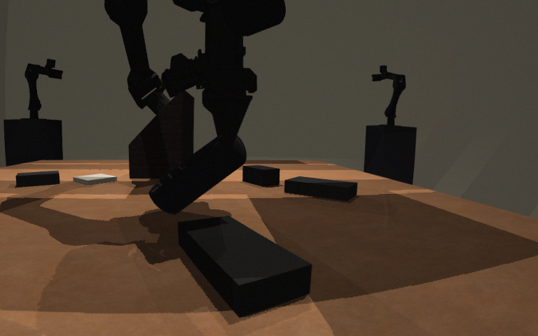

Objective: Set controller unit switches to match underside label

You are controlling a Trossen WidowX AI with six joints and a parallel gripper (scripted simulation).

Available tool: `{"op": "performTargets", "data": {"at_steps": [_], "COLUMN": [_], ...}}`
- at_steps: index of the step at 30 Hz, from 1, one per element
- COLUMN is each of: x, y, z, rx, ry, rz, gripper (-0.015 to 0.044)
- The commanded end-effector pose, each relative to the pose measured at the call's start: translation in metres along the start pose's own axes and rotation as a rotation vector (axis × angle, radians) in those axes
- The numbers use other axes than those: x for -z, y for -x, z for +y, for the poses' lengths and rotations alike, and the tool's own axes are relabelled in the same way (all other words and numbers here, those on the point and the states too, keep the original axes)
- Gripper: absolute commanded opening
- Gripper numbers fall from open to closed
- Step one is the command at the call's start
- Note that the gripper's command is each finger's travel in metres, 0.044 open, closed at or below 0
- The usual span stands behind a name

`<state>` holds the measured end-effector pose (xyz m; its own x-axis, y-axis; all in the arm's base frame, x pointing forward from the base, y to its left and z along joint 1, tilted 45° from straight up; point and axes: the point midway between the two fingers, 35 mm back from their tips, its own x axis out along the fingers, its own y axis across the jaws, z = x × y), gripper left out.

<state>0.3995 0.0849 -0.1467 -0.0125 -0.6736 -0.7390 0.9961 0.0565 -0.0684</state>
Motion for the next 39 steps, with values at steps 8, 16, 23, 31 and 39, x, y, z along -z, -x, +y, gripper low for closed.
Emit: {"op": "performTargets", "data": {"at_steps": [8, 16, 23, 31, 39], "x": [-0.008, -0.013, -0.018, -0.024, -0.031], "y": [0.007, 0.010, 0.013, 0.015, 0.018], "z": [0.002, 0.001, 0.001, 0.001, 0.001], "rx": [-0.005, -0.005, -0.005, -0.005, -0.004], "ry": [-0.001, -0.001, -0.001, -0.001, -0.001], "rz": [0.021, 0.034, 0.047, 0.063, 0.080], "gripper": [0.0336, 0.0336, 0.0336, 0.0336, 0.0335]}}
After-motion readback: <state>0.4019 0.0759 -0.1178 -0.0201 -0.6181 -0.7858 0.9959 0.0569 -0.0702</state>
